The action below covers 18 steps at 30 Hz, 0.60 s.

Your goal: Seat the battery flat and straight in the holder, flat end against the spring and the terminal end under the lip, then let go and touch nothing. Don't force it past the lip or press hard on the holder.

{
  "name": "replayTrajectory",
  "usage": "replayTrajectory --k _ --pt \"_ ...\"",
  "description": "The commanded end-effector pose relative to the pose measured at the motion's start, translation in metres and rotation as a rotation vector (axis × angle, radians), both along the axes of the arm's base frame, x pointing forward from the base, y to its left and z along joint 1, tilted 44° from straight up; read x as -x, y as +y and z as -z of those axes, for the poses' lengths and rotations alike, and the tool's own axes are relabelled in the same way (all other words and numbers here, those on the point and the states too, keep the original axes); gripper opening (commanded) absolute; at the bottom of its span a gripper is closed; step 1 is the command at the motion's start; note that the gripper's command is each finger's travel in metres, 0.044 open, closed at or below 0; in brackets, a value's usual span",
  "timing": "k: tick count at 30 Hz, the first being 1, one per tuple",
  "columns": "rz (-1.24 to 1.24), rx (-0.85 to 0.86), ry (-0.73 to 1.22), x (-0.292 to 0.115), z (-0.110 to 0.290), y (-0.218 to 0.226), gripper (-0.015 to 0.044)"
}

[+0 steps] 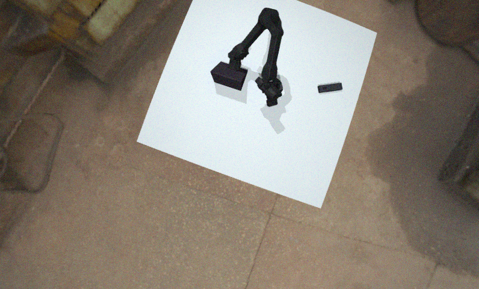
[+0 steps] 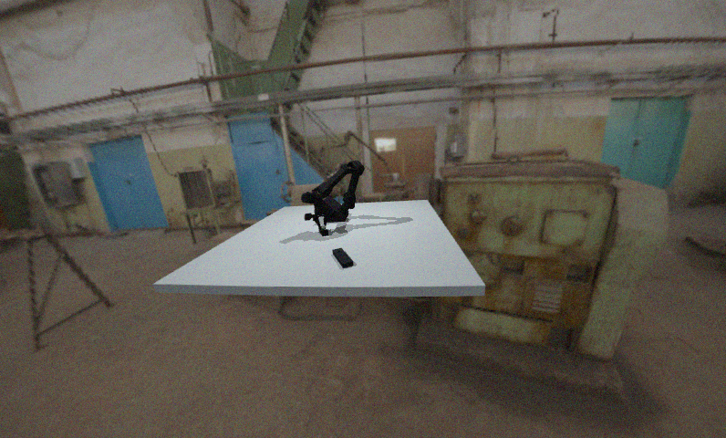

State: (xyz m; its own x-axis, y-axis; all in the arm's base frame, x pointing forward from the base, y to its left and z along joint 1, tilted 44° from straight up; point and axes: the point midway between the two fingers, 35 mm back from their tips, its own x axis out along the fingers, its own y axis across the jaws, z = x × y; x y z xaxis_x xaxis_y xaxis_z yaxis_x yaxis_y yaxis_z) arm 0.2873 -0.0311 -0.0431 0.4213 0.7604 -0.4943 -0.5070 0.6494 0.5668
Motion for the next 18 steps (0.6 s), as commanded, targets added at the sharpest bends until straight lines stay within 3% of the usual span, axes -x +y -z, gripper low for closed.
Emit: replayTrajectory --k 1,18 --pt "-0.002 0.008 0.015 0.0063 0.0037 -0.0004 0.0083" --pt "-0.068 0.065 0.097 0.0009 0.0073 0.0028 0.0083"
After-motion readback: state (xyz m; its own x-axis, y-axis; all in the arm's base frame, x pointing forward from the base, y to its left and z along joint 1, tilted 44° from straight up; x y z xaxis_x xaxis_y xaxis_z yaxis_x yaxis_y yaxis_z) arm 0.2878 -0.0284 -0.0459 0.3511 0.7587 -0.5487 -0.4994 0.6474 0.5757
